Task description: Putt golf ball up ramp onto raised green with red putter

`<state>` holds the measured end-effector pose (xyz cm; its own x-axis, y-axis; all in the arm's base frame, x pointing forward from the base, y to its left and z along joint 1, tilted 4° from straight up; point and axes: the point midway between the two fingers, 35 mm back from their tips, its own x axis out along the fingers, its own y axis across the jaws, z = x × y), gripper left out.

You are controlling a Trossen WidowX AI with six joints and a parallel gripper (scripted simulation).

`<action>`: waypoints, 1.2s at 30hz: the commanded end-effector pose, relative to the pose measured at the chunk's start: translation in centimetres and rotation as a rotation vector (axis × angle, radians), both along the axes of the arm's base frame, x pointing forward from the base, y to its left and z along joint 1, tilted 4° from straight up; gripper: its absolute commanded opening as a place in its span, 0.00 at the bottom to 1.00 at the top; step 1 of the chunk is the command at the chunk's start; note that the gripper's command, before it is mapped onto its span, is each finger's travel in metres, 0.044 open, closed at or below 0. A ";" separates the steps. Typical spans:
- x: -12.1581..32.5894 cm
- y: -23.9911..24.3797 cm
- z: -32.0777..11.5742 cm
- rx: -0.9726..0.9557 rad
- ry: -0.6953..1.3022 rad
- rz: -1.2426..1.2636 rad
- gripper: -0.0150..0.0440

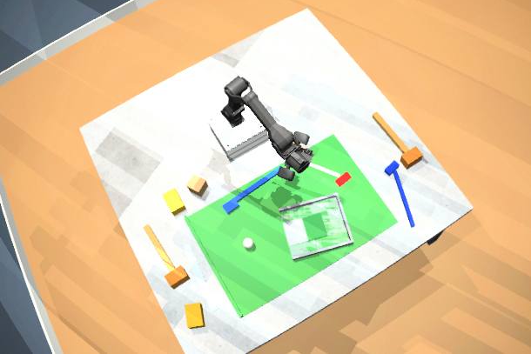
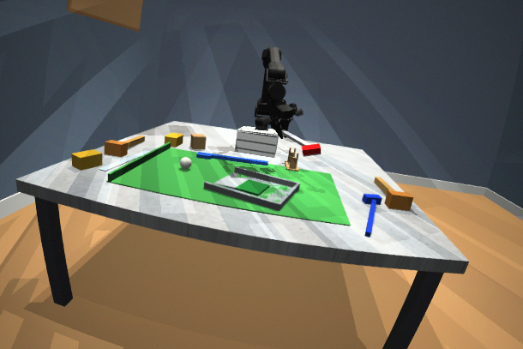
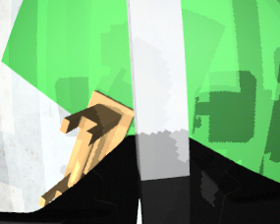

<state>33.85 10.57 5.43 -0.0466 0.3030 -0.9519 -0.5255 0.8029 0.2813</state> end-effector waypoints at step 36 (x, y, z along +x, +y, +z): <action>4.8 -20.0 6.8 0.370 0.456 -1.372 0.25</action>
